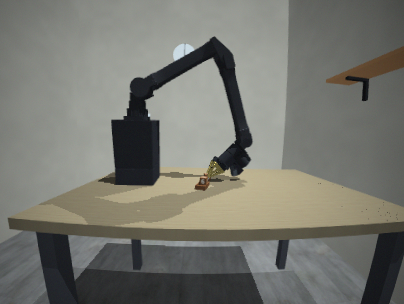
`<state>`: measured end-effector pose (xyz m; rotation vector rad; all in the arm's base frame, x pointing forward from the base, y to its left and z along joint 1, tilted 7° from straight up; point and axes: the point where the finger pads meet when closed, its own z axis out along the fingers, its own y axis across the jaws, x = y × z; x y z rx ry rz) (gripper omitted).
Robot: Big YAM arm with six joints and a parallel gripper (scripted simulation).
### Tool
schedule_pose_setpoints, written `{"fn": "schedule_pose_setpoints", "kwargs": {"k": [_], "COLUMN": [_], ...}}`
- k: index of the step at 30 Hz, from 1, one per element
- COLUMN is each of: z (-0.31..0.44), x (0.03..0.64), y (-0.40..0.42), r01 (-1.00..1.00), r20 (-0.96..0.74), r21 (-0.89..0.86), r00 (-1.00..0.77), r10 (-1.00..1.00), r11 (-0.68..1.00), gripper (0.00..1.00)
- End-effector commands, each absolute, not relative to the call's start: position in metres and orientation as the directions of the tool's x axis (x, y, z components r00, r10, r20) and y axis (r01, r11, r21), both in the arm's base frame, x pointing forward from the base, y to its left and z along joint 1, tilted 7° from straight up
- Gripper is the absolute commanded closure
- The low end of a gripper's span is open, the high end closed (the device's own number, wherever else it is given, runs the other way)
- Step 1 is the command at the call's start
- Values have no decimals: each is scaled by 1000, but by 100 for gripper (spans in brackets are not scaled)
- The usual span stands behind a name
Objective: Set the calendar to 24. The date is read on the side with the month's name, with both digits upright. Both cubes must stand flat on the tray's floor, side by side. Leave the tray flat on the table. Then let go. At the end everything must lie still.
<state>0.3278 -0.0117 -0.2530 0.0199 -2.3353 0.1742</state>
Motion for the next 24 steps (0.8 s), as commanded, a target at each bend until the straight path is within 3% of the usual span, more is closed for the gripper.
{"fn": "schedule_pose_setpoints", "kwargs": {"k": [1, 24], "z": [-252, -255], "x": [345, 345], "y": [-14, -14], "r01": [-70, -68], "r20": [689, 689], "r21": [-112, -112], "r00": [-724, -724], "r10": [27, 28], "r11": [991, 991], "gripper": [75, 75]}}
